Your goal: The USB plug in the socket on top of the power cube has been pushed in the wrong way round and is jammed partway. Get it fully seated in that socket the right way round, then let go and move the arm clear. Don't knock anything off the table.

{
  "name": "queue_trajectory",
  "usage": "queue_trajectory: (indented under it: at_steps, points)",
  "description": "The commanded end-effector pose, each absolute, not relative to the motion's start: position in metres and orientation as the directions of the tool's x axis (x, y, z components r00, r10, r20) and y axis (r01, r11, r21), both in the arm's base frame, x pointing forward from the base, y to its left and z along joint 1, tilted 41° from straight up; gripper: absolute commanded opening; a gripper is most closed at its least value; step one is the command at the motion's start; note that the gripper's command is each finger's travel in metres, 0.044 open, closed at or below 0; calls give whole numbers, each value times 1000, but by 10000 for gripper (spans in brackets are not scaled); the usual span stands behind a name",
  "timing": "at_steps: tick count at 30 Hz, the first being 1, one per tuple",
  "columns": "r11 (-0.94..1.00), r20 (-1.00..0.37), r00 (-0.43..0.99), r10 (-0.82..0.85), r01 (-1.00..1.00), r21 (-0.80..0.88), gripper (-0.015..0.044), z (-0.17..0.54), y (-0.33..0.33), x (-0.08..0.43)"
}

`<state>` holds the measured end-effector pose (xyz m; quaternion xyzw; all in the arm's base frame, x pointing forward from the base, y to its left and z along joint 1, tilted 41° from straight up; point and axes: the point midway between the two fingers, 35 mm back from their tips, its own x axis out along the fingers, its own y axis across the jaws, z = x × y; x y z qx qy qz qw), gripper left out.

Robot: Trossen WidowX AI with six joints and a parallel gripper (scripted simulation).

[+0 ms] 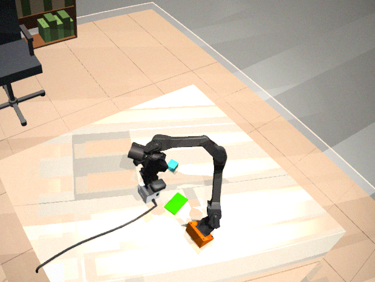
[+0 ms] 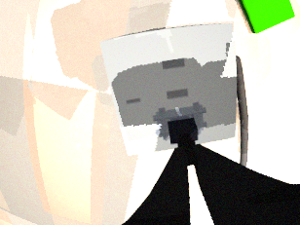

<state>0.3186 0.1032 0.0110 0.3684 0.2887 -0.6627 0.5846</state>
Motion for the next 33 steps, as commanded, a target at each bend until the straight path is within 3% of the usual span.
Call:
queue_trajectory:
  at_steps: [1, 7, 11, 33]
  points:
    - [-152, -823, -51, -565, 987, 43, 0, 10, 101, 318]
    - [-152, -823, -51, -565, 987, 43, 0, 10, 101, 318]
    - [-150, -826, -46, -562, 988, 46, 95, 11, 103, 318]
    - [-150, -826, -47, -562, 988, 46, 95, 14, 106, 318]
